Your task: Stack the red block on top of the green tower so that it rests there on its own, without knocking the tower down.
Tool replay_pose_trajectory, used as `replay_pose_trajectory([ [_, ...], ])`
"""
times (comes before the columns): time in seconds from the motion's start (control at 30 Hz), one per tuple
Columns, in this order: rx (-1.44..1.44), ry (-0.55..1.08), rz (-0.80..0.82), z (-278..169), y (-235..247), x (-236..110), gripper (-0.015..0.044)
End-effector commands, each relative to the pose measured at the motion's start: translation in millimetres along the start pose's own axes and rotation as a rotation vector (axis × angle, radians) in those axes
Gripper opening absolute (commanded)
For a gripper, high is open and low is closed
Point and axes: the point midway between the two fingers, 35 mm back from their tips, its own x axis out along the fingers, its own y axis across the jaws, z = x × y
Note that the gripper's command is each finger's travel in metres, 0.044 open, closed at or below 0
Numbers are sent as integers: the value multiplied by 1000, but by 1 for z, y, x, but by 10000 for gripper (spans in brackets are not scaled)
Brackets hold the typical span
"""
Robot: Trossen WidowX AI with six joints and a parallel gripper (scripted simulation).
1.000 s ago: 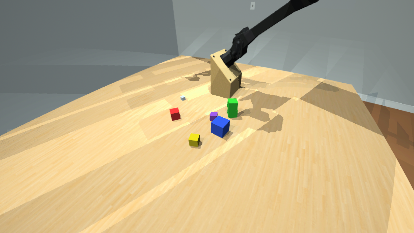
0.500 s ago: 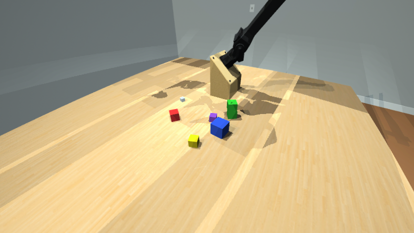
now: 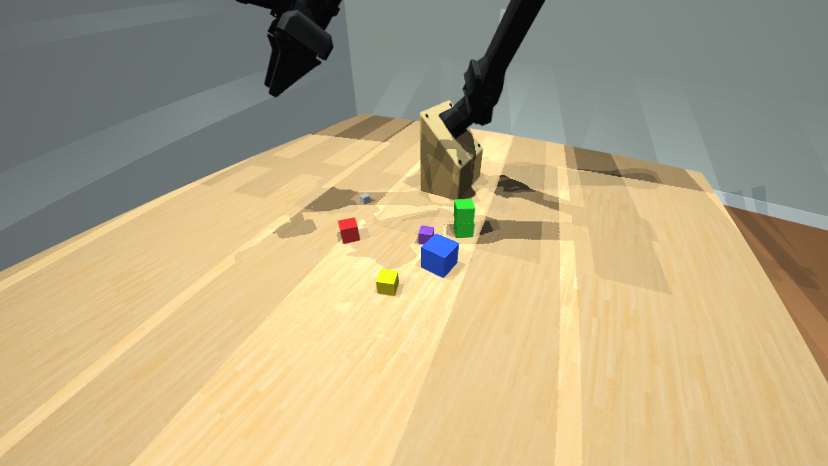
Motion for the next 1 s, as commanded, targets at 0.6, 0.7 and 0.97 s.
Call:
replay_pose_trajectory([
  [0.6, 149, 680, -38, -140, 54, 94, 440],
  [0.7, 149, 680, -38, -145, 54, 101, 440],
  [0.97, 150, 681, -36, -168, 53, 132, 440],
])
